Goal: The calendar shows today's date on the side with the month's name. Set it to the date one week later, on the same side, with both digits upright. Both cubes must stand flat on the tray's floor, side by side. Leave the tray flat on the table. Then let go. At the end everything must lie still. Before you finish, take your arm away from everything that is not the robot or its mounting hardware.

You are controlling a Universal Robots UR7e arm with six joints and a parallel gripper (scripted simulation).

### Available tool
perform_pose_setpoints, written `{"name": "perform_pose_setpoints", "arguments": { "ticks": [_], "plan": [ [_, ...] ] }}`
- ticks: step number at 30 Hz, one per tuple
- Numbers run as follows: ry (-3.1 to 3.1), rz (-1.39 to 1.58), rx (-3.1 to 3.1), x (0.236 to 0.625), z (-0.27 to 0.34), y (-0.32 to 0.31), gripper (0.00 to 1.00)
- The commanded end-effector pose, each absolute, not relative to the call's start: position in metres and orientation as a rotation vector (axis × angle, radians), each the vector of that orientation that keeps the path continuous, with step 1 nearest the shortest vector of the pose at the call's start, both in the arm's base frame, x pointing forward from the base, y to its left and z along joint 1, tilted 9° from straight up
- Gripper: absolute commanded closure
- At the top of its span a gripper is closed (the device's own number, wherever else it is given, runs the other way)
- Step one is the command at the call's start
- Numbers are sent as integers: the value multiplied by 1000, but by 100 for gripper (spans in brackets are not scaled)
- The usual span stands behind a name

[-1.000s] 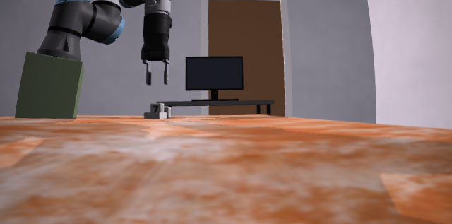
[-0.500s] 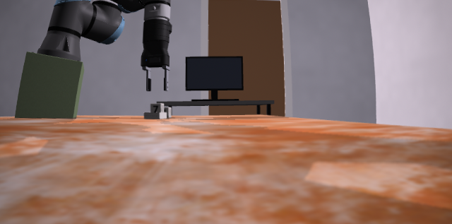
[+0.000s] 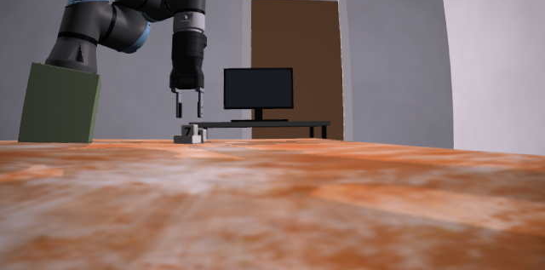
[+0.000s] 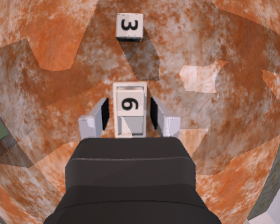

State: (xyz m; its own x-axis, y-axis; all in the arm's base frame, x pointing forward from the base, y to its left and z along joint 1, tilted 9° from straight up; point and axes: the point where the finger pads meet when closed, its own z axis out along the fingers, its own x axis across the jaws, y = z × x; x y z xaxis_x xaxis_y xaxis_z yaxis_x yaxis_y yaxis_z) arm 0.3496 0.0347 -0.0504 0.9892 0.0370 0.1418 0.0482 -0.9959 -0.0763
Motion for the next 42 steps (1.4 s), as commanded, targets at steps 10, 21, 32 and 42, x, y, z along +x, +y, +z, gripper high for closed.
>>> {"name": "perform_pose_setpoints", "arguments": {
  "ticks": [10,21,32,42],
  "plan": [
    [-66,-217,-3054,351,-58,35,10],
    [-66,-217,-3054,351,-58,35,10],
    [-66,-217,-3054,351,-58,35,10],
    [-66,-217,-3054,351,-58,35,10]
  ]
}}
